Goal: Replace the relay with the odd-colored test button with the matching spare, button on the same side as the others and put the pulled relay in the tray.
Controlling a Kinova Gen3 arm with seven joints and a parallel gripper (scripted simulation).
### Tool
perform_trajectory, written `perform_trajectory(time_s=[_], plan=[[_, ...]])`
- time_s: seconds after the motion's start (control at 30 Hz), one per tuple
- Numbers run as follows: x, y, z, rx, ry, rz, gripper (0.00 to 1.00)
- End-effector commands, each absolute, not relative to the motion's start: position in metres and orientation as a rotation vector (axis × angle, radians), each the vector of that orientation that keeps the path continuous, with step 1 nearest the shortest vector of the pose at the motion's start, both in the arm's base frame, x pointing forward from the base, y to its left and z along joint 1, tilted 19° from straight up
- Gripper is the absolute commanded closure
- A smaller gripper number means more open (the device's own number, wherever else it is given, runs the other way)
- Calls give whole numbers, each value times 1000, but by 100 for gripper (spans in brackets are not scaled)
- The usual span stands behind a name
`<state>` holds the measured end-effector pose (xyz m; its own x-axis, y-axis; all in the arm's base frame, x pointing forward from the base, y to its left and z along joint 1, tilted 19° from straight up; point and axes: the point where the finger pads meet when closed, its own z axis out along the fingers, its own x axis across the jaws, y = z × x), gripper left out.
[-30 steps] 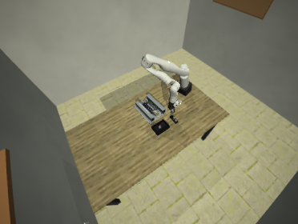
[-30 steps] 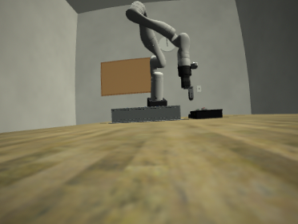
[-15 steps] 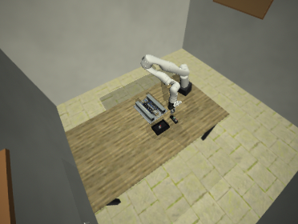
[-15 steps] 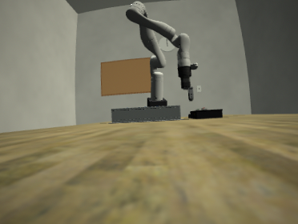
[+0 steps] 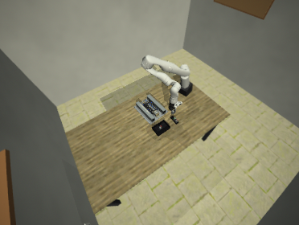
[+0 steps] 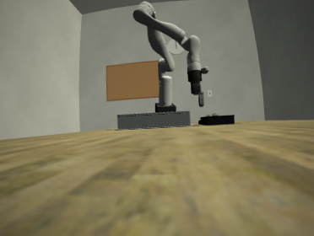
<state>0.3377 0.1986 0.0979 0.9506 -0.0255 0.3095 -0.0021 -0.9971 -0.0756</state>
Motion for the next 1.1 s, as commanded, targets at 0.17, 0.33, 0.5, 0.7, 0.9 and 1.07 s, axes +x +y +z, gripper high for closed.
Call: perform_trajectory(time_s=[0.17,0.33,0.5,0.7,0.9,1.07], plan=[[337,200,97,-3028,19,-483,100],[337,200,97,-3028,19,-483,100],[337,200,97,-3028,20,-483,100],[337,200,96,-3028,19,-483,100],[337,200,96,-3028,18,-482,100],[337,200,96,-3023,65,-480,100]])
